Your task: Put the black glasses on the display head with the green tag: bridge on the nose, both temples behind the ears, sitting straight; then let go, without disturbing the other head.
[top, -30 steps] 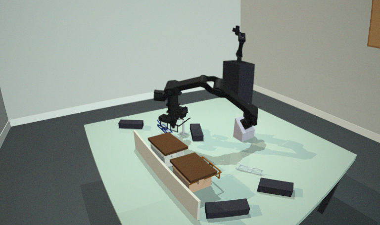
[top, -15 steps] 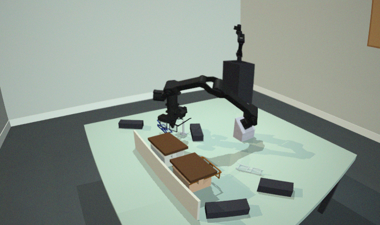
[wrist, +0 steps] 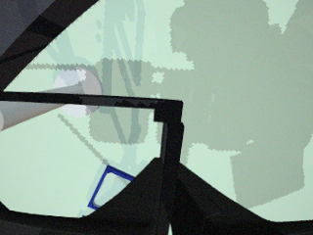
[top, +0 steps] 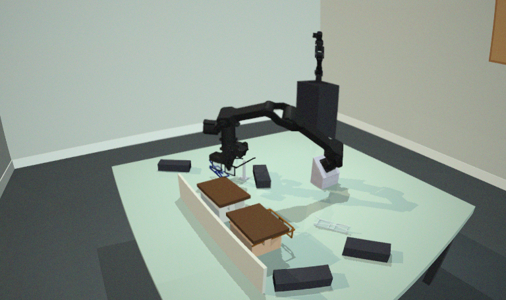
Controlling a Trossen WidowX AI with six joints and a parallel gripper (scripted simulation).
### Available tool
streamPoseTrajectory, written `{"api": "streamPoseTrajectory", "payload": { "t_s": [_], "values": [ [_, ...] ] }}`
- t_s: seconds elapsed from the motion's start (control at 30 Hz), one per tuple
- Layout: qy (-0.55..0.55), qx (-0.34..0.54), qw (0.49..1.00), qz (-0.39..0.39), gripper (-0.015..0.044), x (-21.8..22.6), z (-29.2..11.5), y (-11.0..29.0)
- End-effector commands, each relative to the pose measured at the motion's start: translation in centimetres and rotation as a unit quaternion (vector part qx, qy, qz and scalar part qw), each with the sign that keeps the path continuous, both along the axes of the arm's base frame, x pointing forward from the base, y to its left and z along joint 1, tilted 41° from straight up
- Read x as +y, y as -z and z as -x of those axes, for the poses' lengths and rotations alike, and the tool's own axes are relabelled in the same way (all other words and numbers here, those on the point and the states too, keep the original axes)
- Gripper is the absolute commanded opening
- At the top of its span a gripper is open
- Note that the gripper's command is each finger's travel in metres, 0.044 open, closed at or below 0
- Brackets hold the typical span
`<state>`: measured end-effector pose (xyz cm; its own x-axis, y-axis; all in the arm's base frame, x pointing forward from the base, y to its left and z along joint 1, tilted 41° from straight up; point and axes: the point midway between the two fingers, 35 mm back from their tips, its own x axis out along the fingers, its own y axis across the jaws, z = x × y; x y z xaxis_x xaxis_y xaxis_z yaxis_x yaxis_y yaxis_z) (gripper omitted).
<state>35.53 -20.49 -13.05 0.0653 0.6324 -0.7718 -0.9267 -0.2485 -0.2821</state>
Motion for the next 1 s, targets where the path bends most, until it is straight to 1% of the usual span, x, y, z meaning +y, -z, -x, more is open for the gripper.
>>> {"api": "streamPoseTrajectory", "payload": {
  "t_s": [0.0,0.97],
  "values": [
    [0.002,-0.005,1.000,0.001,0.0000,-0.22,-0.29,-0.08],
    [0.002,-0.005,1.000,0.001,0.0000,0.25,-0.05,-0.42]
  ]
}}
